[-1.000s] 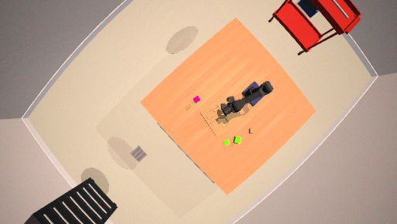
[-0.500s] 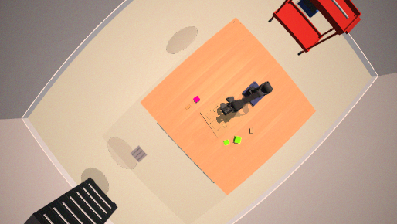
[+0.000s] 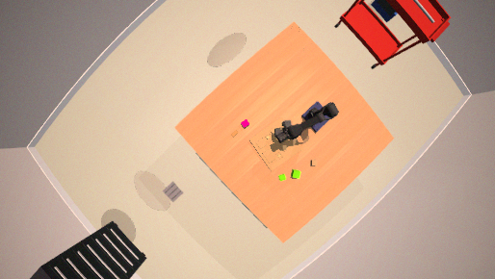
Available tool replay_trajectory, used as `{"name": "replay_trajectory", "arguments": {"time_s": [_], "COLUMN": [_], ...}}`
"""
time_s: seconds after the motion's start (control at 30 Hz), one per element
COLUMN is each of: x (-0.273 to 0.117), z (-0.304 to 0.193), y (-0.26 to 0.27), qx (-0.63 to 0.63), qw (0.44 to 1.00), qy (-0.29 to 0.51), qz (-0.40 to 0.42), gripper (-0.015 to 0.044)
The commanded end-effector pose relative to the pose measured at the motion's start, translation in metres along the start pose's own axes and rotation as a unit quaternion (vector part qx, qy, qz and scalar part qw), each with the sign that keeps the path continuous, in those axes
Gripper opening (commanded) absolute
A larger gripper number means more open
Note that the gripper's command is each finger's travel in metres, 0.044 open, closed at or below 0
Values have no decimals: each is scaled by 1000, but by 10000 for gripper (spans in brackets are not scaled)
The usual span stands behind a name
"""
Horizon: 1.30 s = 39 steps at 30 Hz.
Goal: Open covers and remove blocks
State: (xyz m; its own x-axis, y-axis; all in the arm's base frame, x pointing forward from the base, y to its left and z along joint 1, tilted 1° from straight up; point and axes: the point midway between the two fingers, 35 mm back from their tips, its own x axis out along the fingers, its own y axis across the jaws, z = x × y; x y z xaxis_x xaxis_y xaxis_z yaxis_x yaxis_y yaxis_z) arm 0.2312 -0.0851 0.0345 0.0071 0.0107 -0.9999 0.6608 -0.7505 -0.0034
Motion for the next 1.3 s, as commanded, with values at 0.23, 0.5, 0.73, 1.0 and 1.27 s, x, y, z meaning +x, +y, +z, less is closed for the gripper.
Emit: {"name": "replay_trajectory", "arguments": {"time_s": [0.23,0.5,0.73,1.0,1.27], "x": [11,11,11,11,11], "z": [2,2,2,2,2], "y": [-3,-3,-3,-3,-2], "qx": [2,2,2,2,2], "qw": [1000,1000,1000,1000,1000], "qy": [-4,-4,-4,-4,-4], "qz": [-2,-2,-2,-2,-2], "gripper": [0,0,0,0,0]}}
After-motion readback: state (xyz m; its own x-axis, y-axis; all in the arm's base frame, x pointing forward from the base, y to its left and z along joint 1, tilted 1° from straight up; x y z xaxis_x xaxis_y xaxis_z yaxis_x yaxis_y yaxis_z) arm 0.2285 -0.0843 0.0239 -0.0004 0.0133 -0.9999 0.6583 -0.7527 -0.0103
